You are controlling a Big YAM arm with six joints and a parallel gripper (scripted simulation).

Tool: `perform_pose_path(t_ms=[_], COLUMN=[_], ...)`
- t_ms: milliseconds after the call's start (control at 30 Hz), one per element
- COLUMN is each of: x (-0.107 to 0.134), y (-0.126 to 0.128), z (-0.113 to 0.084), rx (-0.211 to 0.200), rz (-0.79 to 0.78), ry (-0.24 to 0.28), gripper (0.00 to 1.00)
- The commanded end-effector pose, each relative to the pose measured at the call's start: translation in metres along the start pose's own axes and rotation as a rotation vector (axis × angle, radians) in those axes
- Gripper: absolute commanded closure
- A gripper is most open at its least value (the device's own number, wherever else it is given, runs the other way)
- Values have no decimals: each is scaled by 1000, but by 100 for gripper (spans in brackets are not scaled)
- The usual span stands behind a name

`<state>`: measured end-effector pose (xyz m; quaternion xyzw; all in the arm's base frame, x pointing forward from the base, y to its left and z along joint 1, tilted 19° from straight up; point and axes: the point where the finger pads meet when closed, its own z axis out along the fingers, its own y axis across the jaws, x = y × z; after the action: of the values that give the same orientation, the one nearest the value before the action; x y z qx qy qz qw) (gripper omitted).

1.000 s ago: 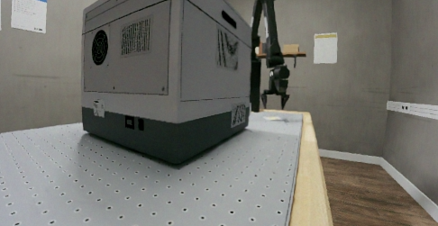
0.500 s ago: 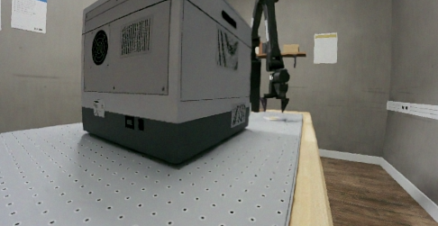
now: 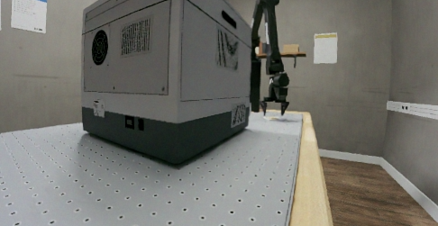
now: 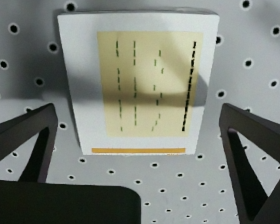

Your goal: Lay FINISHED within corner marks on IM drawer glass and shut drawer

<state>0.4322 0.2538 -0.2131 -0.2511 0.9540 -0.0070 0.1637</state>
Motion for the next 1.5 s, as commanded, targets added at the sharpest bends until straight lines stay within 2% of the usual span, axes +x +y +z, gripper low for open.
perform_pose_path(t_ms=[0,367,433,700,1067,1467], x=[-3,-2,-5,-5,-5,-5], y=[-4,-4,0,0,0,0], z=[6,20,13,13,13,13], rx=[0,-1,-2,-2,-2,-2], rz=[3,2,0,0,0,0], ry=[-9,-9,-11,-11,-11,-11], gripper=[0,0,0,0,22,22])
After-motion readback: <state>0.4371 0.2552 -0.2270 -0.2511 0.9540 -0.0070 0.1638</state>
